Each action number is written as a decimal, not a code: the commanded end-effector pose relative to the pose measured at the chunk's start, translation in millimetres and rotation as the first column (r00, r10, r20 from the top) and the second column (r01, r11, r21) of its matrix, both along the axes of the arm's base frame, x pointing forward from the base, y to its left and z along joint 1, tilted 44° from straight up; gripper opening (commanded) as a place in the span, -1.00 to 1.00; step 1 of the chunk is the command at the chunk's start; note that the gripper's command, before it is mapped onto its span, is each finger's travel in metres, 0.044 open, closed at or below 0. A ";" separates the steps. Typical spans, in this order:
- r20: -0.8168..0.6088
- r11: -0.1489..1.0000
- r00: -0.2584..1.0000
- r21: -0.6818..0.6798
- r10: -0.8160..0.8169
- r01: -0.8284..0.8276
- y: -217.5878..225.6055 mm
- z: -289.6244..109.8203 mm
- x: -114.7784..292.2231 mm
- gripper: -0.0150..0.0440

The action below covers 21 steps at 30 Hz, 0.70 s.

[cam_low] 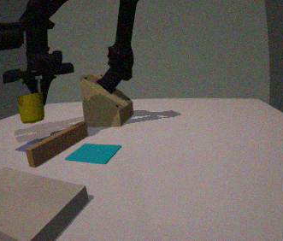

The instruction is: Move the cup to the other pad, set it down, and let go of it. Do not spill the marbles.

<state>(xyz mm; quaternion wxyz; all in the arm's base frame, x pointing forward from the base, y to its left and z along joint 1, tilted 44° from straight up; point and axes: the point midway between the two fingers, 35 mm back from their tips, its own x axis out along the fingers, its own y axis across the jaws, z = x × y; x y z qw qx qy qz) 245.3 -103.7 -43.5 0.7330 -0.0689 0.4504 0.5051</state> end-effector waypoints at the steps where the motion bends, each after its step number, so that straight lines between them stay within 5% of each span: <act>1: -0.001 1.000 1.000 0.001 0.001 -0.001 1.0 -0.8 0.0 -0.49; 21: -0.001 1.000 1.000 0.000 0.003 -0.003 7.3 6.1 2.1 -0.49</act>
